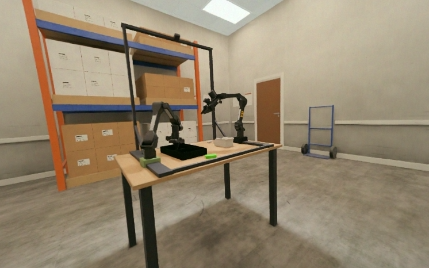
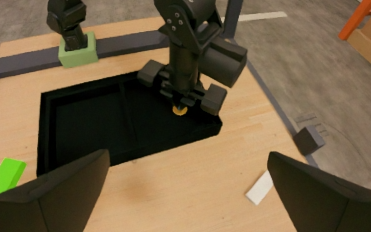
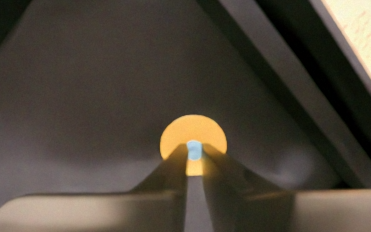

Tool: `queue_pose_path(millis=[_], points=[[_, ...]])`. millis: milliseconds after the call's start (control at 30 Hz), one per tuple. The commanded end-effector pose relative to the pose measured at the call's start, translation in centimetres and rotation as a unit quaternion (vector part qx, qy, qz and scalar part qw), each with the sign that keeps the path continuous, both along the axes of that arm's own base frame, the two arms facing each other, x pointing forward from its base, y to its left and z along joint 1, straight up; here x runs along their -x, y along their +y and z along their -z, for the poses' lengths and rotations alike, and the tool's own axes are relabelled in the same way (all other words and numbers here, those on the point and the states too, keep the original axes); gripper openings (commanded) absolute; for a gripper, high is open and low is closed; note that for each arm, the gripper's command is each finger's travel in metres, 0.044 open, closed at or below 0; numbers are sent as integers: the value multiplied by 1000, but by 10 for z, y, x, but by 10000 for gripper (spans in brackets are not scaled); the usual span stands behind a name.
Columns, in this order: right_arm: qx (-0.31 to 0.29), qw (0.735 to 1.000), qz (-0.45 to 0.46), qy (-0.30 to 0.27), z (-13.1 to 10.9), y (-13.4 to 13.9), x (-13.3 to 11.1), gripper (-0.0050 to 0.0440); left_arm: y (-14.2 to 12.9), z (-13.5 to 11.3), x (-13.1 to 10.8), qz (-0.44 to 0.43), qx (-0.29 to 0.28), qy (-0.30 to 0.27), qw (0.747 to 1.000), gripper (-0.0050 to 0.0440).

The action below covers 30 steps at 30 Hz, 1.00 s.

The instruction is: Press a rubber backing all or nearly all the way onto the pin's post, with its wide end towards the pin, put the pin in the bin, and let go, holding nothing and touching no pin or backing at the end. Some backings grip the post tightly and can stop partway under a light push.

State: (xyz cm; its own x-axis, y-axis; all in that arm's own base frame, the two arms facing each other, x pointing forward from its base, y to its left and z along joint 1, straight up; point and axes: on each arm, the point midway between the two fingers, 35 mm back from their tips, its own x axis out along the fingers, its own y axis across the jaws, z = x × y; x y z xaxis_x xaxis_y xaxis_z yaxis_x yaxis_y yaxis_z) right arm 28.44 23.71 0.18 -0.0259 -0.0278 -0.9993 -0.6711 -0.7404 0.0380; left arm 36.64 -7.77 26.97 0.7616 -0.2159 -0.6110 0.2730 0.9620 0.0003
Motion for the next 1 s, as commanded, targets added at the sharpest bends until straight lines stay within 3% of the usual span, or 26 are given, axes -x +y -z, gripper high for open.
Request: queue_pose_path(millis=[0, 967], points=[[1, 1000, 0, 2, 1, 0, 0, -50, 0, -8, 1, 0, 2, -10, 1000, 440], [4, 1000, 1, 6, 11, 0, 5, -50, 0, -8, 1, 0, 2, -10, 1000, 440]])
